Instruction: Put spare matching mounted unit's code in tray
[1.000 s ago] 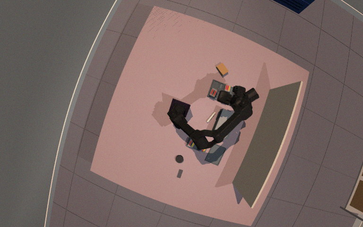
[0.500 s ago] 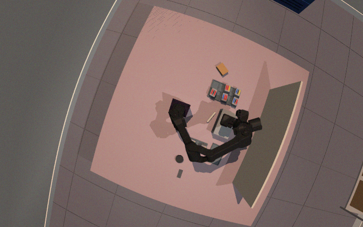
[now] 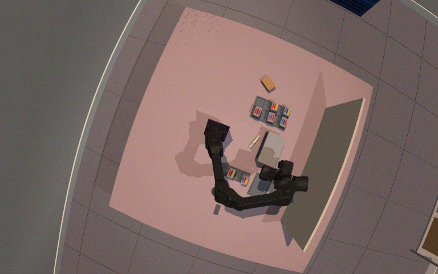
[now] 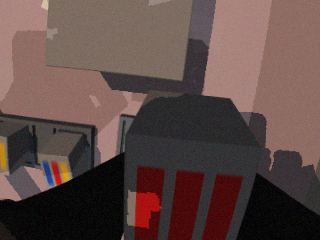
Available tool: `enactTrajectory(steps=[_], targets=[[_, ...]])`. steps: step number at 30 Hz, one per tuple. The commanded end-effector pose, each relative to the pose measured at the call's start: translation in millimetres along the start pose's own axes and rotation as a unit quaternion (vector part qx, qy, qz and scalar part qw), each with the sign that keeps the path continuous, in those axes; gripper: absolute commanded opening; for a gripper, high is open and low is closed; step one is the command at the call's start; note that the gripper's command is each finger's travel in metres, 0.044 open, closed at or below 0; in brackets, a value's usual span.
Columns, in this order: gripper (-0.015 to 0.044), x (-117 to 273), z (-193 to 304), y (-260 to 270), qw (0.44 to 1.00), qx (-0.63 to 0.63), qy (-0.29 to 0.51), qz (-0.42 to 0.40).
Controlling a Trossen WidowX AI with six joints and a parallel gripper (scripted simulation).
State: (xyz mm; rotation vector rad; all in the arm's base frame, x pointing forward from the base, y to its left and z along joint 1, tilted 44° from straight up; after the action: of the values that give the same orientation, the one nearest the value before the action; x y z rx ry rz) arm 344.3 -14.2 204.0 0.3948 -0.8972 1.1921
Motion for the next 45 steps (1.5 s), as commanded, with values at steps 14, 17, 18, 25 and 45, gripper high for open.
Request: enactTrajectory(steps=[14, 17, 18, 25, 45], targets=[[0.0, -0.5, 93.4, -8.5, 0.999, 0.003, 0.038, 0.001], [0.0, -2.8, 93.4, -9.0, 0.999, 0.003, 0.038, 0.0], [0.0, -3.7, 93.4, -9.2, 0.999, 0.003, 0.037, 0.0], [0.0, -10.4, 93.2, -10.7, 0.999, 0.003, 0.037, 0.0], [0.0, -29.5, 93.3, -14.2, 0.999, 0.002, 0.035, 0.0]])
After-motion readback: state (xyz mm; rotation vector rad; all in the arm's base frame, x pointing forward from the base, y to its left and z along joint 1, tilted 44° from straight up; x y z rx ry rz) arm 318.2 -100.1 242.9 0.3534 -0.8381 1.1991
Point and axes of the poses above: the point midway between the two fingers, 35 mm back from their tips, its own x axis back along the fingers, its own y axis across the jaws, z = x × y, the point moved 9 cm from there along x, back along the fingers, and after that the axes turned 14 degrees about -x, right-handed, at the moved point
